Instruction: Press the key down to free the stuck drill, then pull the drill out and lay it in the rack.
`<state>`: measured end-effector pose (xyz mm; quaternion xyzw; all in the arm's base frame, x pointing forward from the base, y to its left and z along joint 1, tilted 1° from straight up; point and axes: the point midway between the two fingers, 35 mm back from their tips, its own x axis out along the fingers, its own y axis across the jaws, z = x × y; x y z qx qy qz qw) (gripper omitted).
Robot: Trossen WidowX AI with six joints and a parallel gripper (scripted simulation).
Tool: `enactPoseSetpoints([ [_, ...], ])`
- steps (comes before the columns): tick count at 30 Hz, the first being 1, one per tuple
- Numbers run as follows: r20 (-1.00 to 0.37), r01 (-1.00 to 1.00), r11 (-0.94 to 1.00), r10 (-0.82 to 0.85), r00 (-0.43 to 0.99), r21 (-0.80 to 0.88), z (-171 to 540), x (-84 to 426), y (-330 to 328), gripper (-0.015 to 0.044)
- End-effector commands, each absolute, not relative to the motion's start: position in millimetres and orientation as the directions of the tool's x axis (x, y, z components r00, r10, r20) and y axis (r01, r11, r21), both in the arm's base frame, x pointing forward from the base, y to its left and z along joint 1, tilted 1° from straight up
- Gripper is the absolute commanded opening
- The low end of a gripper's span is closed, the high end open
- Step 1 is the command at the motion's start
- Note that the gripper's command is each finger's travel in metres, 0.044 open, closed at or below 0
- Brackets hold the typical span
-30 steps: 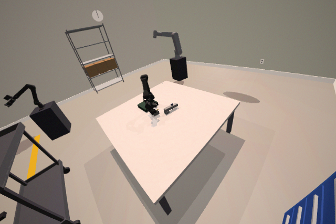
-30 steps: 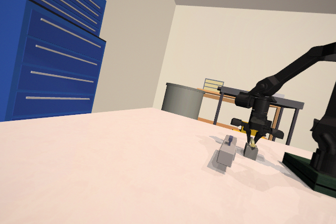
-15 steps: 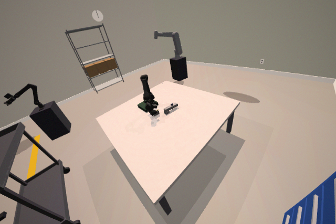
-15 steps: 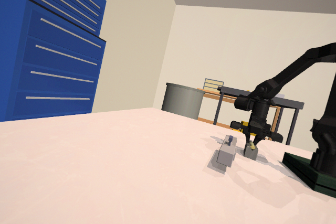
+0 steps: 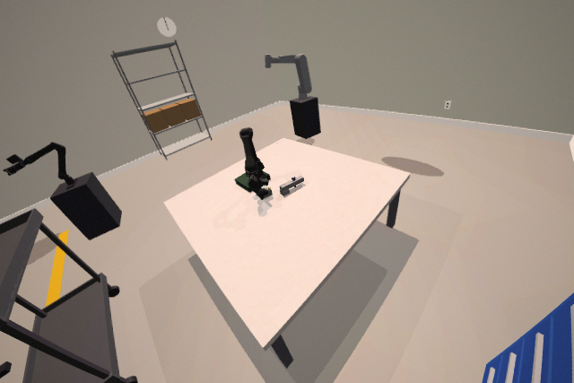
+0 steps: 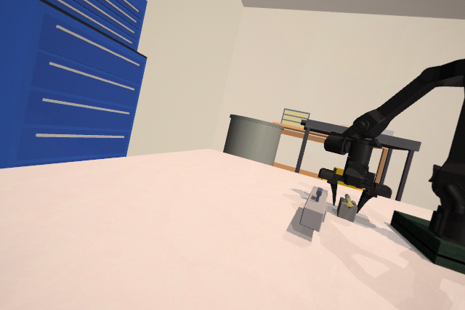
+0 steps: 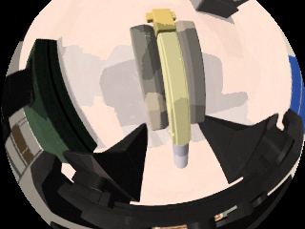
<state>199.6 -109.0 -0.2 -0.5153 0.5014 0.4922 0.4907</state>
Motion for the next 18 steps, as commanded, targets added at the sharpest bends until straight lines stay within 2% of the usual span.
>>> enactPoseSetpoints([
  [1, -0.999, -1.000, -0.016, -0.033, 0.012, -0.011, 0, 199, -109, 0.0394],
  [3, -0.999, -1.000, -0.016, -0.033, 0.012, -0.011, 0, 199, -109, 0.0440],
  [18, -0.999, -1.000, -0.017, -0.030, 0.012, -0.012, 65, 198, -107, 0.0440],
])
